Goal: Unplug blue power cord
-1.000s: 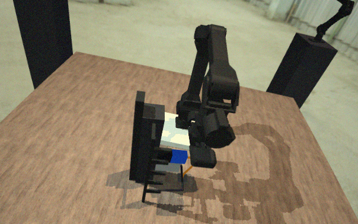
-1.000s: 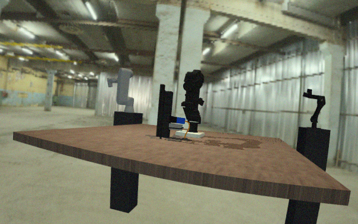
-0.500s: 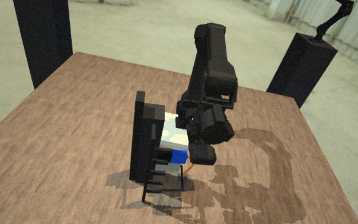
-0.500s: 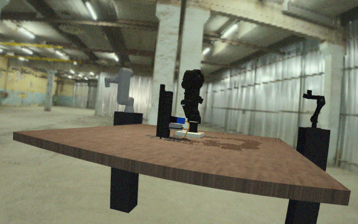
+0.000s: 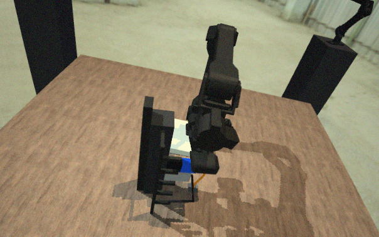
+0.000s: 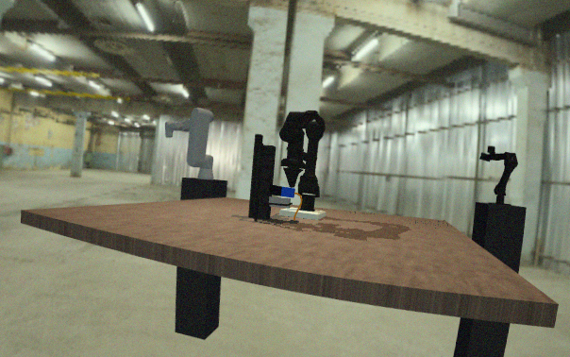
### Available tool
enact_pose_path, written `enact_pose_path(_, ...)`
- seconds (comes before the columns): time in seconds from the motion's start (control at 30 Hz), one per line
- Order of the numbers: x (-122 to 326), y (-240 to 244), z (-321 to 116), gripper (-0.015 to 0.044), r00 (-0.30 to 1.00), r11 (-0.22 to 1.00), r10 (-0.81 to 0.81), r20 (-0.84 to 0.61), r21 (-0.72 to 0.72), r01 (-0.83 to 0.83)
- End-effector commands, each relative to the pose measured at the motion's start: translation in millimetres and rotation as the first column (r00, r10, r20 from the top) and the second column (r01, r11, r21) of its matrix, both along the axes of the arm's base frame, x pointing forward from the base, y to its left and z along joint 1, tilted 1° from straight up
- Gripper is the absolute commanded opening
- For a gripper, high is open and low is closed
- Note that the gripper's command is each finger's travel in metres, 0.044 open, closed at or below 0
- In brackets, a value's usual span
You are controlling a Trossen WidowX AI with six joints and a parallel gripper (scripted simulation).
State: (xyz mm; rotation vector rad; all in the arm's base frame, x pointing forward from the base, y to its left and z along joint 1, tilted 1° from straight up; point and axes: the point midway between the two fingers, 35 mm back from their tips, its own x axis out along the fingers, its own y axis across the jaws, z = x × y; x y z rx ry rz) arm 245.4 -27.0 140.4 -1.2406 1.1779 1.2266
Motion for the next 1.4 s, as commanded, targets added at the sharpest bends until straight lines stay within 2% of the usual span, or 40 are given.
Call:
enact_pose_path(0.0,1,-5,1,0.0160,1.000,1.000,0.003,0.005,0.002,-0.003)
enact_pose_path(0.43,1,-5,-11,0.0160,1.000,1.000,0.003,0.005,0.002,-0.003)
enact_pose_path(0.53,2,-5,-8,0.0081,1.000,1.000,0.000,0.007,-0.001,0.000)
enact_pose_path(0.83,2,-5,-8,0.0021,1.000,1.000,0.000,0.007,-0.001,0.000)
enact_pose_path(0.87,2,-5,-8,0.0000,1.000,1.000,0.000,0.007,-0.001,0.000)
enact_pose_path(1.37,3,17,-8,0.0000,1.000,1.000,0.001,0.007,0.002,-0.001)
